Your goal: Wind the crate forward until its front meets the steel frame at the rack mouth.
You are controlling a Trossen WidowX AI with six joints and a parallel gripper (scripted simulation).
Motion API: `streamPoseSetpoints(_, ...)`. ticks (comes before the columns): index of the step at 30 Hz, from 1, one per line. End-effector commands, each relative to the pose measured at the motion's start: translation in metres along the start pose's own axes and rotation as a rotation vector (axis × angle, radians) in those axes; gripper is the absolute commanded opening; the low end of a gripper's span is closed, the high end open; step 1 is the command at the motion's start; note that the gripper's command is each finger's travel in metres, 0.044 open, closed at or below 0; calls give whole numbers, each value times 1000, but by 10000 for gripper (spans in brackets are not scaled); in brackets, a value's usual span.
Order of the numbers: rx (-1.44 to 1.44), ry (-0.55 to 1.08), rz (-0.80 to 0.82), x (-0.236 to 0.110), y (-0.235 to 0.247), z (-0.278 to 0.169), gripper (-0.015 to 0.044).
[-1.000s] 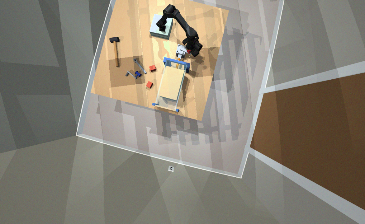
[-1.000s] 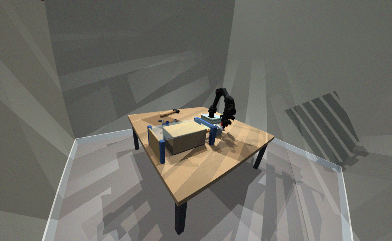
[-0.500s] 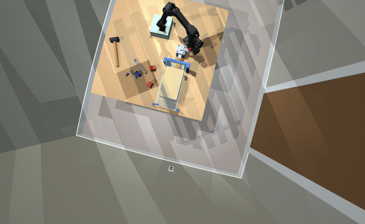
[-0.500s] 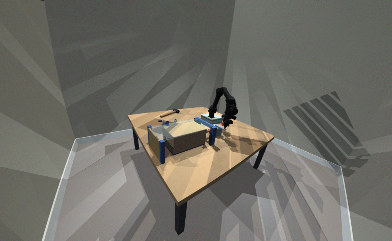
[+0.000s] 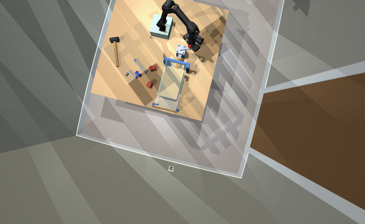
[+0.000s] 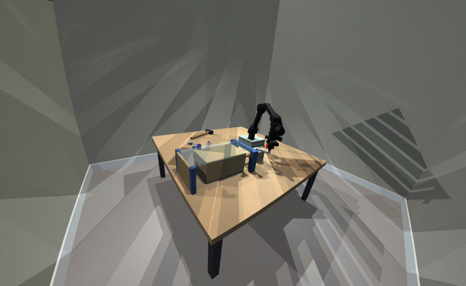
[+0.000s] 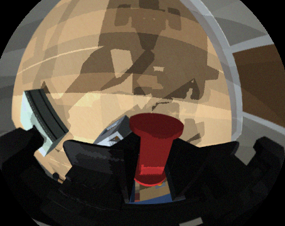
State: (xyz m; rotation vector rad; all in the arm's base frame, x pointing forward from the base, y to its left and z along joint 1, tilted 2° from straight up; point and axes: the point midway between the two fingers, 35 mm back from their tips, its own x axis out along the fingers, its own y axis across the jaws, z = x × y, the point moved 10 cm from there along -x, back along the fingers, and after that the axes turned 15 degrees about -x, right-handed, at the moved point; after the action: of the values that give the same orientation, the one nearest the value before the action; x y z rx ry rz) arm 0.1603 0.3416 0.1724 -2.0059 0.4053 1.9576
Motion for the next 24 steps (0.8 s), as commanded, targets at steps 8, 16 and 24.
streamPoseSetpoints(8, -6, -19, 22, 1, 18, 17, 0)
streamPoseSetpoints(16, -6, -19, 23, 1, 29, 23, 0)
streamPoseSetpoints(24, -6, -20, 24, 0, 40, 28, 0)
